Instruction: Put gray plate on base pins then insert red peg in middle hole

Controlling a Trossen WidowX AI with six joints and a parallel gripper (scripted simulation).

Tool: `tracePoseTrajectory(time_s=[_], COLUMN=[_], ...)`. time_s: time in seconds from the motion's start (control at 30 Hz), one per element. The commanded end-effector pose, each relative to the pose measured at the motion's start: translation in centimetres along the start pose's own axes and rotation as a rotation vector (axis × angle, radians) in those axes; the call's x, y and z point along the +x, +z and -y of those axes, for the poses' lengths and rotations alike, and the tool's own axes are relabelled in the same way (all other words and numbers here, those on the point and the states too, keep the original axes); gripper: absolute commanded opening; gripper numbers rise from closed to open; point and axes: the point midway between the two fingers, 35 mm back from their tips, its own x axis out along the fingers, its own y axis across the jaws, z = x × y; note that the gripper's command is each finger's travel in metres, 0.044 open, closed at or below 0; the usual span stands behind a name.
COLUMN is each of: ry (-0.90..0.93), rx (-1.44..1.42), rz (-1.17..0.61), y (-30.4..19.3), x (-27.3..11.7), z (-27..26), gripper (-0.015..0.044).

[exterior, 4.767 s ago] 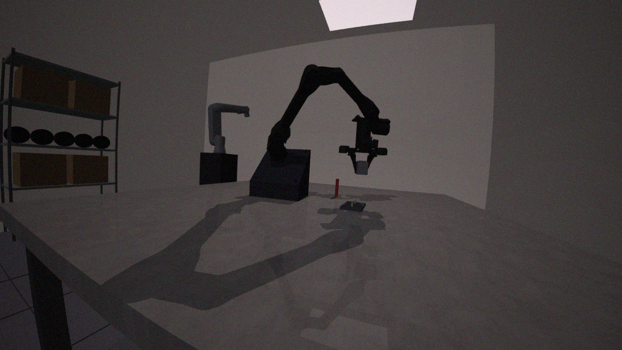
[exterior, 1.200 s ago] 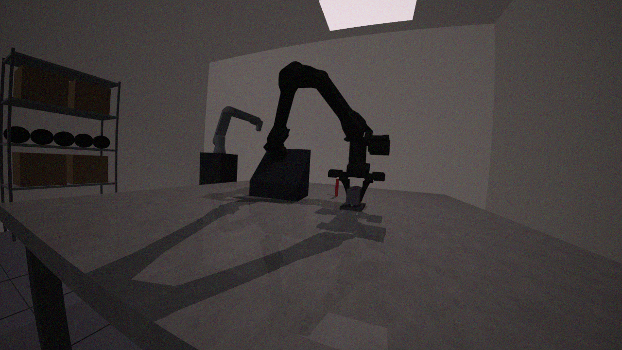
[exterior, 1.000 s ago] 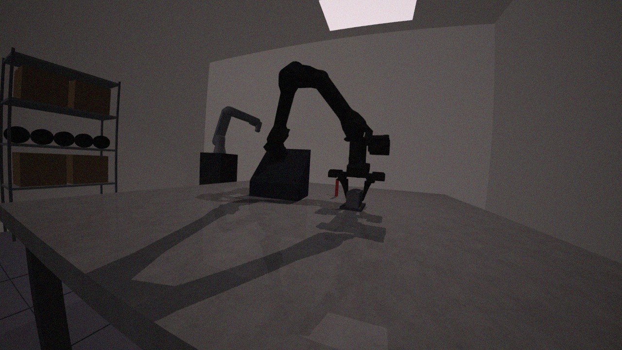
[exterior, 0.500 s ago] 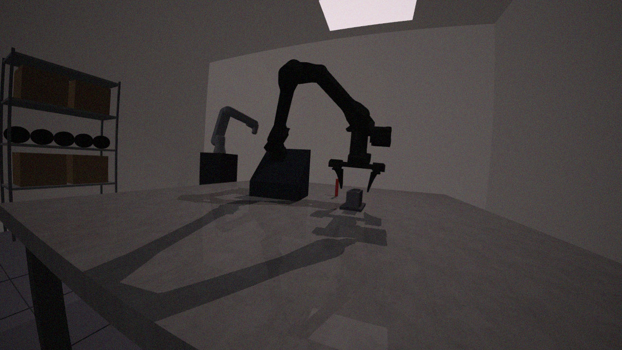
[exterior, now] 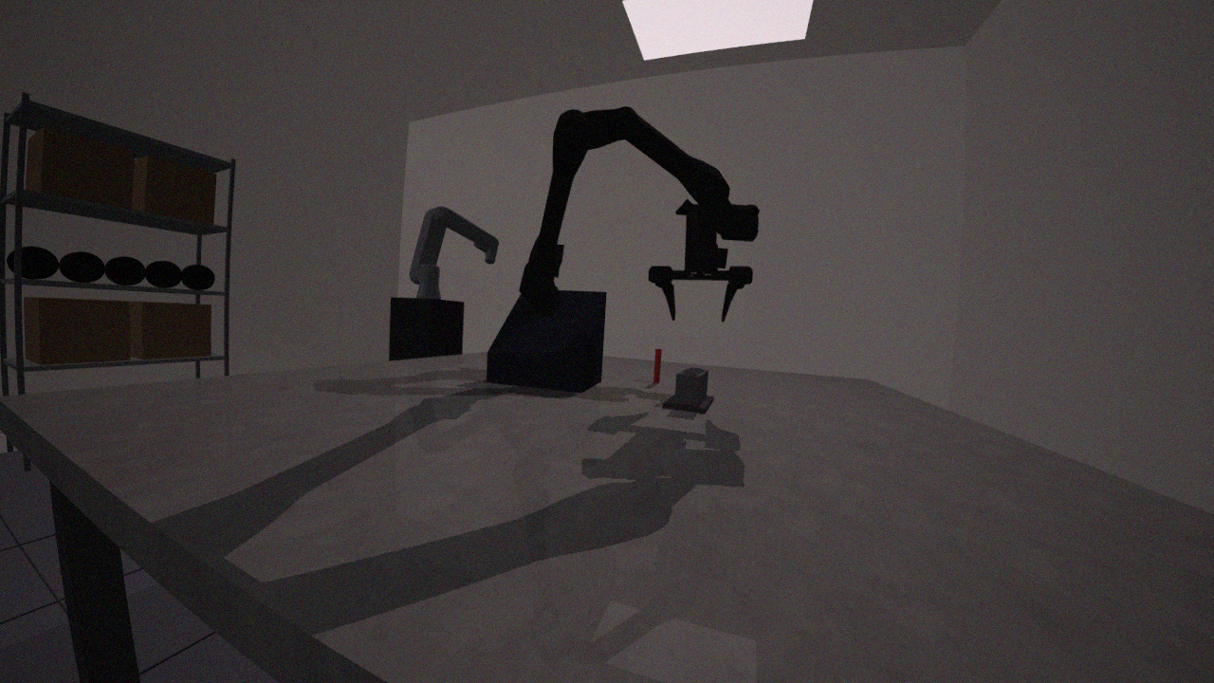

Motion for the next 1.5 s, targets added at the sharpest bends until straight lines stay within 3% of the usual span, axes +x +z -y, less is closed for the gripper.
tracePoseTrajectory(time_s=[0.0,0.23,0.37,0.5,1.47], ry=[-0.015,-0.023,-0.023,-0.024,-0.023], rx=[-0.166,-0.425,-0.432,-0.431,-0.431], rz=[-0.014,0.007,0.009,0.010,0.011], y=[-6.4,-14.8,-15.0,-14.7,-14.8], x=[0.1,0.6,0.8,3.7,8.1], z=[2.6,8.9,9.1,9.2,9.1], gripper=[0.0440,0.0440,0.0440,0.0440,0.0440])
